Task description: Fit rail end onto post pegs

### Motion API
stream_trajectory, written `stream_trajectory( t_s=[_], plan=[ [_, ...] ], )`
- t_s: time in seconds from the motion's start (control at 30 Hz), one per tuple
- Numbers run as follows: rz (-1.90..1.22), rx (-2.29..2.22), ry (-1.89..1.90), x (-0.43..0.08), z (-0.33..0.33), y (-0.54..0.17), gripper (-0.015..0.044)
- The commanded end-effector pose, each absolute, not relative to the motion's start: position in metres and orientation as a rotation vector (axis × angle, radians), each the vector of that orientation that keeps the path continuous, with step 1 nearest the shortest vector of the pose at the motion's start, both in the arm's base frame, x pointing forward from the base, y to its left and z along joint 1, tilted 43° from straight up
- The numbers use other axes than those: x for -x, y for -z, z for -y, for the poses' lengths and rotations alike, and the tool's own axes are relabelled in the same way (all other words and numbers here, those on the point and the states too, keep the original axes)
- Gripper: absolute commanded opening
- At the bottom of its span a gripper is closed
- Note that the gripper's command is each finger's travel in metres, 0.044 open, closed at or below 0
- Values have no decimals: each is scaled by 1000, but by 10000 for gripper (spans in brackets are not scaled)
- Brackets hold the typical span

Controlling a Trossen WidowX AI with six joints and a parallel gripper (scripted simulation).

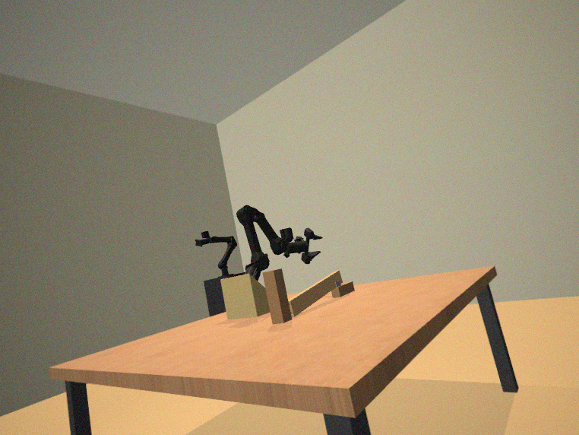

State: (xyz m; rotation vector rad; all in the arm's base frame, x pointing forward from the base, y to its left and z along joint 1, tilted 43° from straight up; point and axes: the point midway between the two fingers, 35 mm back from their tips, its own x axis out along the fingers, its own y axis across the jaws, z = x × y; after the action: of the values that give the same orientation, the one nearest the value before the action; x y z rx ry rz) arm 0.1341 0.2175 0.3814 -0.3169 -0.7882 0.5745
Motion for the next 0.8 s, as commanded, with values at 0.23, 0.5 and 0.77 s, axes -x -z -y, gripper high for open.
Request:
stream_trajectory(
  t_s=[0.23, 0.5, 0.77],
  plan=[
    [631, 532, -511, -195, -229, -354, 440],
    [376, 730, -431, -278, -211, -310, 440],
    [127, 913, -393, -343, -172, -260, 440]
  ],
)
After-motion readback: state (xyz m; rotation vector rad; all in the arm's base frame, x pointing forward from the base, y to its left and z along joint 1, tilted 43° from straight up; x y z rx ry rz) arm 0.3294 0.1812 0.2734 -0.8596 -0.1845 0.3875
